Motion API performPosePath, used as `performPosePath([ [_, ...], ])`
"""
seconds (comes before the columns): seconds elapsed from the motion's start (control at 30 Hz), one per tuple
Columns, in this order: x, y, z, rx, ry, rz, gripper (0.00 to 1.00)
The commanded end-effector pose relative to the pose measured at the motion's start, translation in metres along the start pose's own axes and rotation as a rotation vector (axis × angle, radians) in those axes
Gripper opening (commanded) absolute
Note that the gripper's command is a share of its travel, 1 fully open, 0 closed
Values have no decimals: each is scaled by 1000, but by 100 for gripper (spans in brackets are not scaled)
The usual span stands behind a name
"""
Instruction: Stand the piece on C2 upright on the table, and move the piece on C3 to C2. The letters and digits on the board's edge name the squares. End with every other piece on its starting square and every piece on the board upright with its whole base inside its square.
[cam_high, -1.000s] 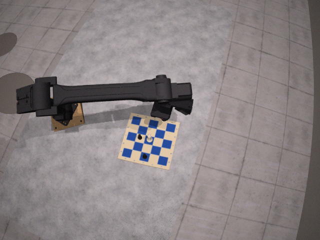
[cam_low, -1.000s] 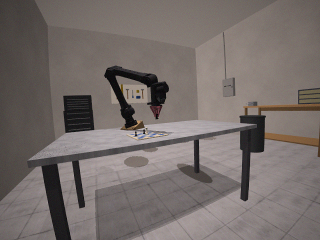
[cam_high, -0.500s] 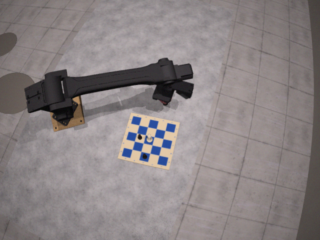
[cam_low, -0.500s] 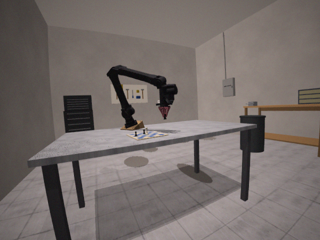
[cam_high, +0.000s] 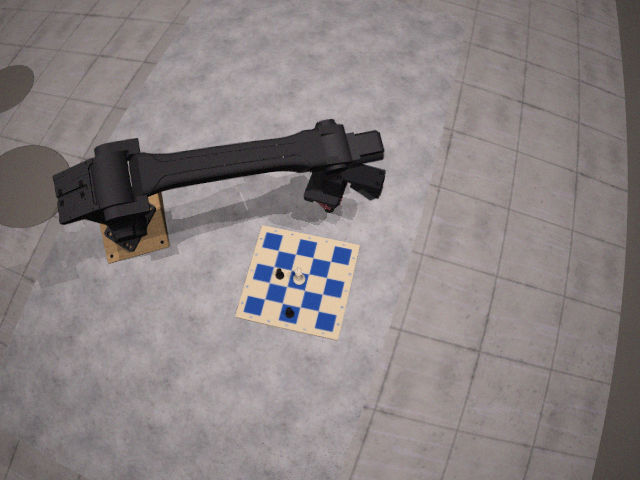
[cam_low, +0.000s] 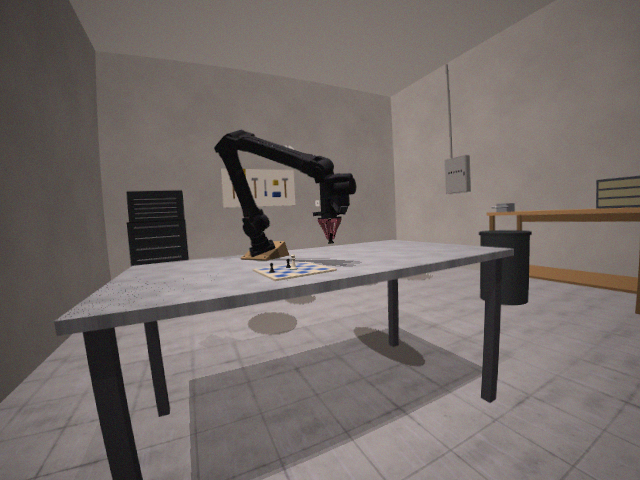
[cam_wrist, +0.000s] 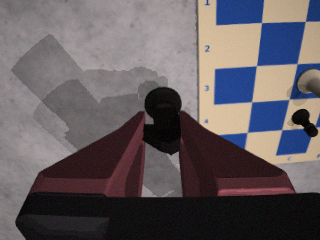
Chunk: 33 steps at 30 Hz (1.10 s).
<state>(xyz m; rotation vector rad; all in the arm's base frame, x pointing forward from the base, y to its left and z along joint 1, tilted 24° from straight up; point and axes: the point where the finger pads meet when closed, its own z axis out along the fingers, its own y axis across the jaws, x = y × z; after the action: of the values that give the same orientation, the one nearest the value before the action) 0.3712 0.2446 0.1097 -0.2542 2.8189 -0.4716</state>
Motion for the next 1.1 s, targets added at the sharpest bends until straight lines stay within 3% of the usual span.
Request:
performPosePath([
  [0.0, -7, -4, 18, 2, 0, 6, 0],
  [0.23, -7, -4, 52, 2, 1, 6, 0],
  [0.3, -7, -4, 52, 2, 1, 6, 0],
  [0.33, -24, -1, 46, -14, -30, 22, 0],
  [0.37, -9, -4, 60, 0, -3, 8, 0],
  [0.57, -7, -5, 80, 1, 1, 6, 0],
  [0.67, -10, -4, 82, -2, -5, 9, 0],
  [0.77, -21, -5, 70, -17, -37, 25, 0],
  [1.07, -19, -6, 71, -13, -28, 22, 0],
])
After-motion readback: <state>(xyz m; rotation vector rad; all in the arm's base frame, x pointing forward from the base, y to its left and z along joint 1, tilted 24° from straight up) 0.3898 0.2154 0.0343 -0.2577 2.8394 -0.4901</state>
